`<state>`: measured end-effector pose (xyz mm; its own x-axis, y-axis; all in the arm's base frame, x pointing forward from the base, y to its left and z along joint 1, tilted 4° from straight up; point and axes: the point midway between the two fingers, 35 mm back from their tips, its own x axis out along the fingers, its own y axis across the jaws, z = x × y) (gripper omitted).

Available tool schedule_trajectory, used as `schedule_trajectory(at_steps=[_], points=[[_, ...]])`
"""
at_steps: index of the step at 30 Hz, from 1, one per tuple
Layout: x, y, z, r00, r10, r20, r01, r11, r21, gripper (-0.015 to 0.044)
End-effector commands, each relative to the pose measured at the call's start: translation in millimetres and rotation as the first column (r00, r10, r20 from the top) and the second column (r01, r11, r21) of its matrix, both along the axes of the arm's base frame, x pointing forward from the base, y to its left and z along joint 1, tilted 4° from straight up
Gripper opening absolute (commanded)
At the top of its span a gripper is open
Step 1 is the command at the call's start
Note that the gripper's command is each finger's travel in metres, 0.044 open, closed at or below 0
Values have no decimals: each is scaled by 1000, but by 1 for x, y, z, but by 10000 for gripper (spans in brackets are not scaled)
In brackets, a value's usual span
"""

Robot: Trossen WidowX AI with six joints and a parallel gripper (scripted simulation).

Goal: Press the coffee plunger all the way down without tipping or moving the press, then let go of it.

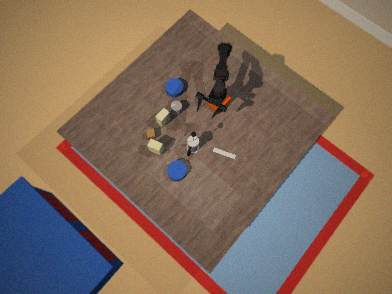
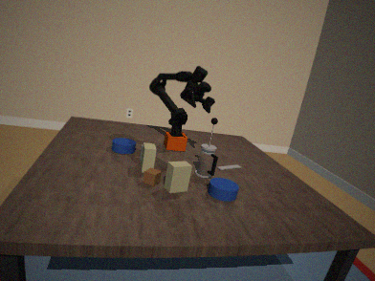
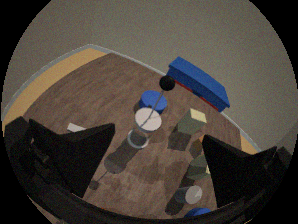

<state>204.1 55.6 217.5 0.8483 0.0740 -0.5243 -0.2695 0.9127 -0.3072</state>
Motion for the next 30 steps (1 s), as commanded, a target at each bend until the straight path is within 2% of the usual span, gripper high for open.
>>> schedule_trajectory(at_steps=[1,6,10,17,30], points=[[41,11,31,998,-55,-13,56,991,121,440],[92,16,60,995,-104,-13,104,965,240,440],[95,15,51,994,-106,-12,105,964,245,440],[94,12,1,995,-104,-12,104,964,244,440],[105,15,-5,995,-101,-12,101,964,244,440]])
